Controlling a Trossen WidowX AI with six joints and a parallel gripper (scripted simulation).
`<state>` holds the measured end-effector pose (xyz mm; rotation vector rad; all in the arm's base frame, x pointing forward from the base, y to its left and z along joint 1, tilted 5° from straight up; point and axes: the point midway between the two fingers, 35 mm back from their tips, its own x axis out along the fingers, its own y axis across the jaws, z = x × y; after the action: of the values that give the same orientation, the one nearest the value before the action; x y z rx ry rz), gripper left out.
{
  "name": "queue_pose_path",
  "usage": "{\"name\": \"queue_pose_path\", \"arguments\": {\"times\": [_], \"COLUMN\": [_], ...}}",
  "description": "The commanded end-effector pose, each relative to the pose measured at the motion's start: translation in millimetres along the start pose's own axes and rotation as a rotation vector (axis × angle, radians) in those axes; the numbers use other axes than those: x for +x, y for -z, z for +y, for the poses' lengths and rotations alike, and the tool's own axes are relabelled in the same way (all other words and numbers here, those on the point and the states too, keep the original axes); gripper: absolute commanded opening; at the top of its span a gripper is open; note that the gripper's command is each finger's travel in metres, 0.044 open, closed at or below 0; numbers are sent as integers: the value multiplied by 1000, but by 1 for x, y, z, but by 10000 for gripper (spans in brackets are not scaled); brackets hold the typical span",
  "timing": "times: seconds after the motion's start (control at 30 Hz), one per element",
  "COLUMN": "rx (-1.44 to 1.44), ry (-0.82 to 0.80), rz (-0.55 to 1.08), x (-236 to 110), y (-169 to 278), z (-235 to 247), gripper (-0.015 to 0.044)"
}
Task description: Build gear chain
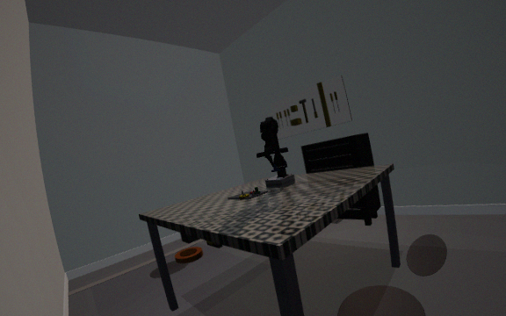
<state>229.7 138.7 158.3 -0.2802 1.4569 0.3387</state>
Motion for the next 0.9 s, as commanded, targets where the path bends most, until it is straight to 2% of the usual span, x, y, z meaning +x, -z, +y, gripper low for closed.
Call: {"name": "queue_pose_path", "arguments": {"times": [0.0, 0.87], "rx": [8, 7], "ry": [-2, 0], "rz": [0, -1], "x": [4, 26], "y": [-5, -29], "z": [-7, -55], "gripper": [0, 0]}}
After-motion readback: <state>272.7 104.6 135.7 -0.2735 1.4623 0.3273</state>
